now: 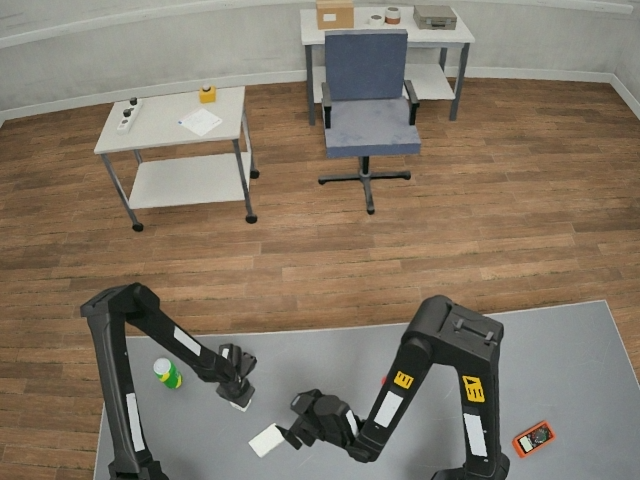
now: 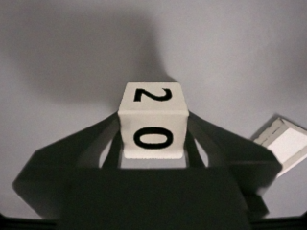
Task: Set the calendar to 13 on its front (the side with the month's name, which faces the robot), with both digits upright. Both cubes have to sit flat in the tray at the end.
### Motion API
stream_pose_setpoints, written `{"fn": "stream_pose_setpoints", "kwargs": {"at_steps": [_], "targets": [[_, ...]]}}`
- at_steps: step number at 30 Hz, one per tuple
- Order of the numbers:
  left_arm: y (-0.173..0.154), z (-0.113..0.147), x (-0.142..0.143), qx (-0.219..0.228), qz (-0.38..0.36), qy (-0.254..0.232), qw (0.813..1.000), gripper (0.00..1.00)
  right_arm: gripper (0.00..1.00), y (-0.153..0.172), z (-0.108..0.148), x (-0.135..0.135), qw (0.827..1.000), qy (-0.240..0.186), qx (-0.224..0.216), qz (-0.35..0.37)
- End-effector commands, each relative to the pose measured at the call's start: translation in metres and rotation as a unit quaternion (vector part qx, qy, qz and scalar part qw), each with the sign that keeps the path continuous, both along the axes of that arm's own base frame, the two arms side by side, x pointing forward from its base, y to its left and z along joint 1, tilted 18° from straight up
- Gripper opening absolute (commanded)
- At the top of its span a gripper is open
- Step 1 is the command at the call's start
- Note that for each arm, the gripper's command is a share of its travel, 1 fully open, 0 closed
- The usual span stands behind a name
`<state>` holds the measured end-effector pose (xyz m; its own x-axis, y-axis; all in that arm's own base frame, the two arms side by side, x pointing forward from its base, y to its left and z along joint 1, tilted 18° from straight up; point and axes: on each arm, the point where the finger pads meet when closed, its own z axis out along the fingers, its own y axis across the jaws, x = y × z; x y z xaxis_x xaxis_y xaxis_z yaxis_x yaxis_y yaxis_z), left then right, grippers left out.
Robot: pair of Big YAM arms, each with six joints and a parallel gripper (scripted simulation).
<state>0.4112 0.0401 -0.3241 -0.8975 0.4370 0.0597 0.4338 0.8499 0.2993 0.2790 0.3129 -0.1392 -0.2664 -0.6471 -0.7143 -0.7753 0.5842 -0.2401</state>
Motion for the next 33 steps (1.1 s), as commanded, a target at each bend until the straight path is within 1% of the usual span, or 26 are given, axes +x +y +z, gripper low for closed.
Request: {"fn": "stream_pose_setpoints", "kwargs": {"at_steps": [1,2,3,4,6,7,8,9,14,16,20,21,23,24,25,28,30,33], "targets": [[0.007,-0.011,-0.007,-0.001,0.006,0.012,1.0,0.16,1.0,0.005,0.003,0.005,1.0,-0.005,0.006,-0.001],[0.007,-0.011,-0.007,-0.001,0.006,0.011,1.0,0.05,1.0,0.005,0.003,0.005,1.0,-0.005,0.006,-0.001],[0.007,-0.011,-0.007,-0.001,0.006,0.011,1.0,0.0,1.0,0.005,0.003,0.005,1.0,-0.005,0.006,-0.001],[0.007,-0.011,-0.007,-0.001,0.006,0.011,1.0,0.11,1.0,0.005,0.003,0.005,1.0,-0.005,0.006,-0.001],[0.007,-0.011,-0.007,-0.001,0.006,0.011,1.0,0.11,1.0,0.005,0.003,0.005,1.0,-0.005,0.006,-0.001],[0.0,-0.002,0.0,-0.001,0.001,0.005,1.0,0.23,1.0,0.005,0.003,0.005,1.0,-0.005,0.006,-0.001],[0.0,0.0,-0.001,-0.001,0.003,0.004,1.0,0.34,1.0,0.005,0.003,0.005,1.0,-0.005,0.006,-0.001],[-0.004,0.012,0.006,-0.001,0.003,-0.005,1.0,0.4,1.0,0.005,0.003,0.005,1.0,-0.005,0.006,-0.001],[-0.019,0.048,0.004,-0.001,-0.001,-0.005,1.0,0.4,1.0,0.005,0.003,0.005,1.0,-0.005,0.006,-0.001],[-0.022,0.058,0.003,0.0,-0.001,-0.005,1.0,0.4,1.0,0.005,0.003,0.005,1.0,-0.005,0.006,-0.001],[-0.024,0.061,0.004,-0.001,0.001,-0.011,1.0,0.4,1.0,0.005,0.003,0.005,1.0,-0.005,0.006,-0.001],[-0.024,0.053,-0.004,-0.001,0.004,-0.008,1.0,0.4,1.0,0.002,0.001,0.011,1.0,-0.007,-0.004,-0.001],[-0.024,0.053,-0.004,-0.001,0.004,-0.008,1.0,0.4,1.0,0.002,0.001,0.011,1.0,-0.007,-0.004,-0.001],[-0.019,0.045,-0.015,-0.001,0.014,0.001,1.0,0.4,1.0,0.004,0.004,0.012,1.0,-0.011,-0.006,0.005],[-0.027,0.044,-0.021,-0.001,0.011,-0.002,1.0,0.4,1.0,0.004,0.006,0.013,1.0,-0.015,-0.015,0.015],[-0.037,0.038,-0.046,-0.002,0.019,-0.005,1.0,0.4,1.0,0.001,0.0,0.012,0.996,-0.011,-0.06,0.06],[-0.047,0.033,-0.07,-0.002,0.021,-0.005,1.0,0.4,1.0,-0.002,-0.003,0.01,0.991,0.005,-0.09,0.102],[-0.059,0.026,-0.106,-0.002,0.02,-0.003,1.0,0.4,1.0,-0.007,-0.005,0.003,0.978,0.039,-0.119,0.164]]}}
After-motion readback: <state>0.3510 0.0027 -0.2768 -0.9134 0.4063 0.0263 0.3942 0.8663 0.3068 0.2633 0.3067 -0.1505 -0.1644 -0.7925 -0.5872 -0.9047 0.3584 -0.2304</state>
